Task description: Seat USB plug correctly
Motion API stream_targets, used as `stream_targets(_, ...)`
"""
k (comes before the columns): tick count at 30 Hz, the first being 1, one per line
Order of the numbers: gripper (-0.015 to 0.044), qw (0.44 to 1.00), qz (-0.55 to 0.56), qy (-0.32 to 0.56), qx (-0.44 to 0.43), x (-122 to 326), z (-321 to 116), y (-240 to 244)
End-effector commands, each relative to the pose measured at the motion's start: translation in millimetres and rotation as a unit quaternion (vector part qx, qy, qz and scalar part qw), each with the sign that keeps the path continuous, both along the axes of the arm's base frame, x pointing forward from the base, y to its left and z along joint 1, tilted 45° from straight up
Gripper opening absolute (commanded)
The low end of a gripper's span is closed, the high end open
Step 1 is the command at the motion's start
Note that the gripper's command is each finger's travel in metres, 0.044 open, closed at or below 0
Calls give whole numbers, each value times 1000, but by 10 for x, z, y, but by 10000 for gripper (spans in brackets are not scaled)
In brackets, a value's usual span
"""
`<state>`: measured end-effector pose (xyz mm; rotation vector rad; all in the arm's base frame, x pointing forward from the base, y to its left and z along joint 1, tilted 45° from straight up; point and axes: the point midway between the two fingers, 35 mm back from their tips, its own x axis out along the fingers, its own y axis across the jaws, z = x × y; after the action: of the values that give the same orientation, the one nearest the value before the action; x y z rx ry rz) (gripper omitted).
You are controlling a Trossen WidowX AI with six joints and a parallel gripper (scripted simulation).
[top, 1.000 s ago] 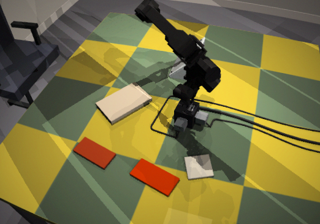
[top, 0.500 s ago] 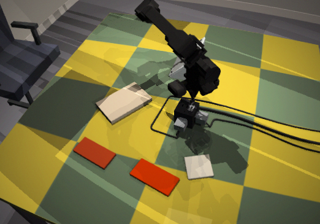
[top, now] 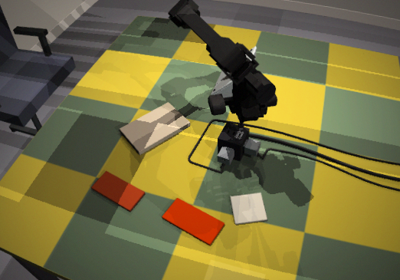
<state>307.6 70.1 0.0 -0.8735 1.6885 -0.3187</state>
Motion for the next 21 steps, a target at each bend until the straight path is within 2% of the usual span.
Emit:
stream_targets(1, 0, 999, -35, -33, -4, -7, -3, -5)
stream_targets(21, 0, 952, -220, -210, -23, -7, -3, -5)
